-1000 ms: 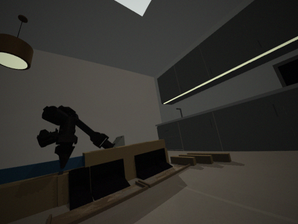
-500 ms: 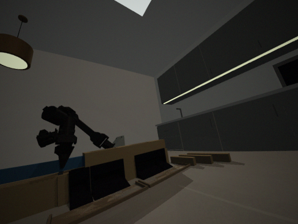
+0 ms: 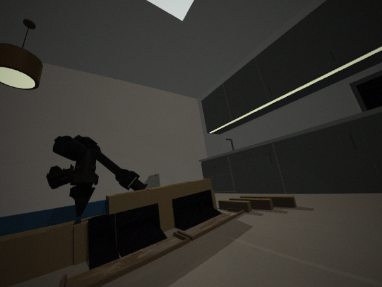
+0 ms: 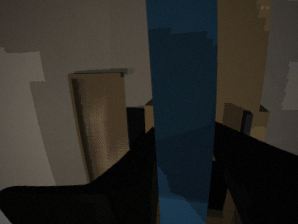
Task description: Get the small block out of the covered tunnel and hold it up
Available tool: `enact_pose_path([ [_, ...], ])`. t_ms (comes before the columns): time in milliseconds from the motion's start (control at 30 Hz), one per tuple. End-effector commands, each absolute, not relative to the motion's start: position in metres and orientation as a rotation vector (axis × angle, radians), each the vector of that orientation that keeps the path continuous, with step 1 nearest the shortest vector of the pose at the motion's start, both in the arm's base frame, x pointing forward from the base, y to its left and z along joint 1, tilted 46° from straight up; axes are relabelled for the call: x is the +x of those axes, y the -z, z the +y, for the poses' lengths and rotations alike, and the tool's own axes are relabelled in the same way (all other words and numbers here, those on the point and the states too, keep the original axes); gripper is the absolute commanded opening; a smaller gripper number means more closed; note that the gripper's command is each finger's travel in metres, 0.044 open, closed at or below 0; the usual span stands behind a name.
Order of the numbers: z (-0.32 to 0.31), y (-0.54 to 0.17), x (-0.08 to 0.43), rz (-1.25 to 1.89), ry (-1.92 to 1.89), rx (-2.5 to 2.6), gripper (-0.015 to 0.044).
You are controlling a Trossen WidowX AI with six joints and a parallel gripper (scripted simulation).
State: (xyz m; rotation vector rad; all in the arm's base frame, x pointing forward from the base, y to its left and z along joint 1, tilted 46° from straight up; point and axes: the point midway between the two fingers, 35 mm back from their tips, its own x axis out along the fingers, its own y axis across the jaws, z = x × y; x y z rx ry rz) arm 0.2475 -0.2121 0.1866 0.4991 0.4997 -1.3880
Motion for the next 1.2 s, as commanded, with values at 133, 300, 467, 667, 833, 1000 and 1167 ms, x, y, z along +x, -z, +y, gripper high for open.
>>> enact_pose_path([
  [133, -0.212, -0.187, 0.247, 0.499, 1.388, 0.499, 0.0026],
  [300, -0.212, -0.187, 0.247, 0.499, 1.388, 0.499, 0.0157],
  [467, -0.204, -0.192, 0.249, 0.482, 1.41, 0.5, 0.0289],
  [667, -0.184, -0.209, 0.253, 0.421, 1.456, 0.491, 0.044],
  [833, -0.168, -0.19, 0.249, 0.424, 1.457, 0.492, 0.044],
  [1000, -0.162, -0.187, 0.248, 0.414, 1.461, 0.489, 0.044],
  [1167, -0.166, -0.184, 0.248, 0.414, 1.461, 0.49, 0.044],
])
